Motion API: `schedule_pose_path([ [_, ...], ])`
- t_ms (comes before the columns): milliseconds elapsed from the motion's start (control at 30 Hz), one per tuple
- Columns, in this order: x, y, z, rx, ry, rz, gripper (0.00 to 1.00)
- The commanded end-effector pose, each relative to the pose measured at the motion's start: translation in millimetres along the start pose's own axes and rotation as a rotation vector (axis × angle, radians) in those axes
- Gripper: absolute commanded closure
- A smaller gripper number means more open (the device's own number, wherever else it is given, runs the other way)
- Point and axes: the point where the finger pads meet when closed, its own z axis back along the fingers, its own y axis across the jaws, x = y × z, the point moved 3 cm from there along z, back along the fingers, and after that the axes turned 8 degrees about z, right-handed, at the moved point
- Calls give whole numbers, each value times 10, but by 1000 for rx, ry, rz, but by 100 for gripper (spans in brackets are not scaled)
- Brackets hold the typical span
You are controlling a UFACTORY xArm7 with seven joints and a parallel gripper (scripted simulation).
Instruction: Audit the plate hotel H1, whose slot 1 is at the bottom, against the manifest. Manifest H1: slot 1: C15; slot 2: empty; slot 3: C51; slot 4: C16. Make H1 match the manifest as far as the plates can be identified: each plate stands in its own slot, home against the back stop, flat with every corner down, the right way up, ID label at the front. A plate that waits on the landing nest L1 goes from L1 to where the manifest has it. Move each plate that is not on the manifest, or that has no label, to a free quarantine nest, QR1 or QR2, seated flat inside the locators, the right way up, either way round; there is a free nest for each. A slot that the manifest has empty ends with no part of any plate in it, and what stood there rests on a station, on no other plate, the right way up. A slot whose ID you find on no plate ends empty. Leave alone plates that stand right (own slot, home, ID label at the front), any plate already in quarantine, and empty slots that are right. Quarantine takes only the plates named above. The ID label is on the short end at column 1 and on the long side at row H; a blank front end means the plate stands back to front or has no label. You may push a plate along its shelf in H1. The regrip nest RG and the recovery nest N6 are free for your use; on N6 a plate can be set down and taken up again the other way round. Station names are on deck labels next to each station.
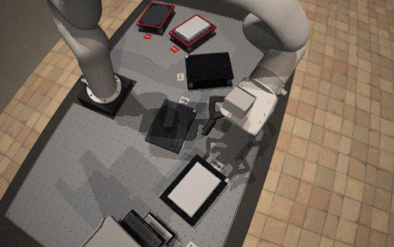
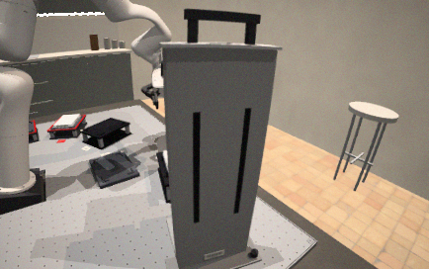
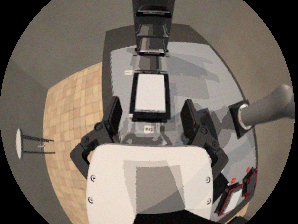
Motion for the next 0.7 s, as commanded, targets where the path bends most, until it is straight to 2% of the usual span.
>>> schedule_pose_path([
  [0, 10, -8, 3, 9, 58, -2, 0],
  [367, 64, -16, -6, 35, 239, -2, 0],
  [433, 64, -16, -6, 35, 239, -2, 0],
  [667, 96, -20, -16, 52, 355, -2, 0],
])
